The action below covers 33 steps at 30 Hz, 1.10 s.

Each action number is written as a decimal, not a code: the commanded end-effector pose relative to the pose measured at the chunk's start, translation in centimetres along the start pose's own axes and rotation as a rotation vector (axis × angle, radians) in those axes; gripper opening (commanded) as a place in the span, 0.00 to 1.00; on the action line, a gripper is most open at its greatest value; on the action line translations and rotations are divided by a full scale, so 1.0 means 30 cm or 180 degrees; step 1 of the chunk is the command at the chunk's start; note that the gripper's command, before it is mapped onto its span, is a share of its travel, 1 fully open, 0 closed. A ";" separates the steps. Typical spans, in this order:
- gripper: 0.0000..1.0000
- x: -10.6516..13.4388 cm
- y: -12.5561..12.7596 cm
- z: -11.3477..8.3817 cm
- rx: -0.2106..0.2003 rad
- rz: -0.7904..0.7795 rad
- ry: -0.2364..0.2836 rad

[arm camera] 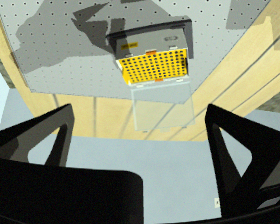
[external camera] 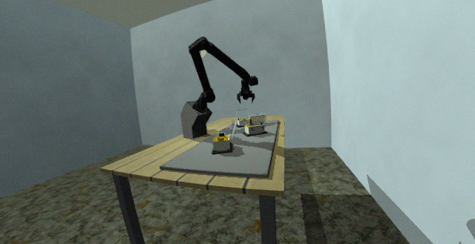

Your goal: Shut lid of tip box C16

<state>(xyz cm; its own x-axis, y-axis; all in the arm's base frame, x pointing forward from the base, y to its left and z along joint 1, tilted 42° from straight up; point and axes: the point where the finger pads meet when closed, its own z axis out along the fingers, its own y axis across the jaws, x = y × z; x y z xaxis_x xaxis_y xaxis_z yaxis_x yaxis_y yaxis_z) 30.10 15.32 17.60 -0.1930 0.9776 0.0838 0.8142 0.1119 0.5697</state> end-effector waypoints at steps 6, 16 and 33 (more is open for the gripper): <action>1.00 0.037 0.107 -0.061 -0.0173 -0.0110 0.0101; 1.00 0.037 0.107 -0.062 -0.0176 -0.0105 0.0101; 1.00 0.037 0.107 -0.062 -0.0176 -0.0105 0.0101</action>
<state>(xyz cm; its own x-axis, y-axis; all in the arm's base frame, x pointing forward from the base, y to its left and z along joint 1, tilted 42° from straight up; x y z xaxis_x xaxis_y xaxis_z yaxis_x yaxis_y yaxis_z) 30.51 15.33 18.32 -0.2110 0.9744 0.0780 0.8047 0.1278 0.5798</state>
